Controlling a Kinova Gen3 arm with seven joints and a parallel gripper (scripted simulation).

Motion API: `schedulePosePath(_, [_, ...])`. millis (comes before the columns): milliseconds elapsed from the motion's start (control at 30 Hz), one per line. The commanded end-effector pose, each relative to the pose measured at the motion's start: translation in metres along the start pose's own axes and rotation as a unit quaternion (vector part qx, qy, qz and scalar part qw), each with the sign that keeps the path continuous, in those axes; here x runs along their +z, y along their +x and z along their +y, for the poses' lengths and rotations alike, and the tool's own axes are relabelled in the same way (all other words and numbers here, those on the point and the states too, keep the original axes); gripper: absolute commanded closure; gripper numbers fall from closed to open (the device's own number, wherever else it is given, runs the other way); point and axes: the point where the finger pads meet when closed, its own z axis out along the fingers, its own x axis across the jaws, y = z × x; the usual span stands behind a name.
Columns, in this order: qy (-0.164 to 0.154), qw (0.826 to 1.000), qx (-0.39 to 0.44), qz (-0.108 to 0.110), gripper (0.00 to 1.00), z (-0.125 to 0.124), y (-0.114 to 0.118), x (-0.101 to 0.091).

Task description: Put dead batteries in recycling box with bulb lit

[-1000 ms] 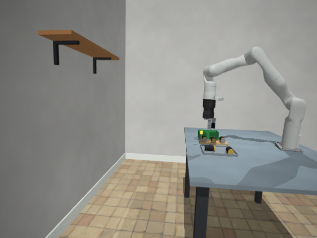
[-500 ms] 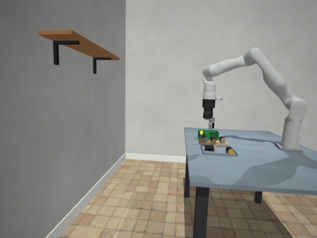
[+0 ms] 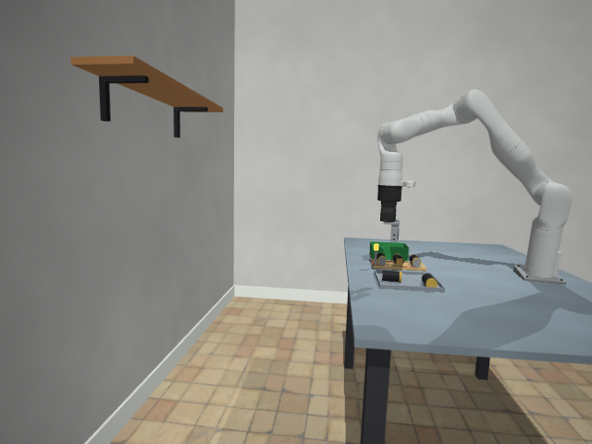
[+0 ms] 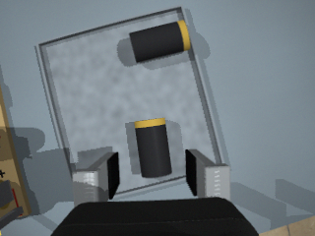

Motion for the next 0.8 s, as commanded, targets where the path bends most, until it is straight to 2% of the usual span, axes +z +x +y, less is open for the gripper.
schedulePosePath(0, [-0.001, 1.000, -0.009, 0.001, 0.10, 0.0005, 0.0002, -0.0008])
schedulePosePath(767, [-0.001, 0.999, -0.049, 0.001, 0.10, 0.0006, 0.0002, -0.0008])
